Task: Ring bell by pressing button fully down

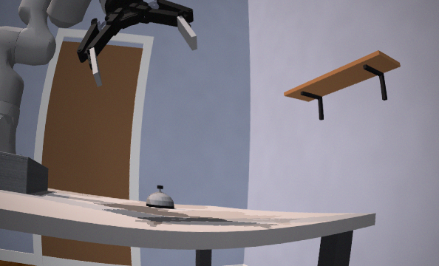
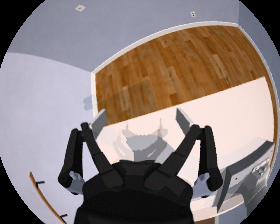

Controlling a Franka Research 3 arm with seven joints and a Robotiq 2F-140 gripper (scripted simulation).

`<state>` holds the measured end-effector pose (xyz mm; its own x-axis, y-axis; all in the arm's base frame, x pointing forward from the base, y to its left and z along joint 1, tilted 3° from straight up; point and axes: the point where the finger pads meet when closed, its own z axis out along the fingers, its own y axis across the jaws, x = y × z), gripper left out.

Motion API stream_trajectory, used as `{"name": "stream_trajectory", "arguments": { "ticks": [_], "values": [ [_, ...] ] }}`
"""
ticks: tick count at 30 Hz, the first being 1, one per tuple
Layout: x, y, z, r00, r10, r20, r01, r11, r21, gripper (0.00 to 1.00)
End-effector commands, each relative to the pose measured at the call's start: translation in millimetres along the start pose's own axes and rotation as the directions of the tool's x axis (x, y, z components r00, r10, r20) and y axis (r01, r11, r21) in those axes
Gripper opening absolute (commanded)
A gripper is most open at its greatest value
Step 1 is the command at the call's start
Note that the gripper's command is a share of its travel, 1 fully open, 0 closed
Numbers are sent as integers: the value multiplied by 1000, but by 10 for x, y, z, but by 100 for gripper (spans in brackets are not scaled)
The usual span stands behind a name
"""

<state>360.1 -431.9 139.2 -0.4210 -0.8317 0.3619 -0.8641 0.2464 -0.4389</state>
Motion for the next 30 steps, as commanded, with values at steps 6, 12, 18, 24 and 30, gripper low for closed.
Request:
{"name": "stream_trajectory", "arguments": {
  "ticks": [6, 12, 18, 24, 30],
  "values": [
    [0, -1, 0, 1000, 0, 0, 0, 1000, 0, 100],
    [0, -1, 0, 1000, 0, 0, 0, 1000, 0, 100],
    [-4, -5, 0, 1000, 1, 0, -1, 1000, 0, 100],
    [-562, -431, 6, 987, 161, 27, -160, 987, -19, 100],
    [-1013, -646, -36, 963, 264, 50, -261, 964, -49, 100]
  ]
}}
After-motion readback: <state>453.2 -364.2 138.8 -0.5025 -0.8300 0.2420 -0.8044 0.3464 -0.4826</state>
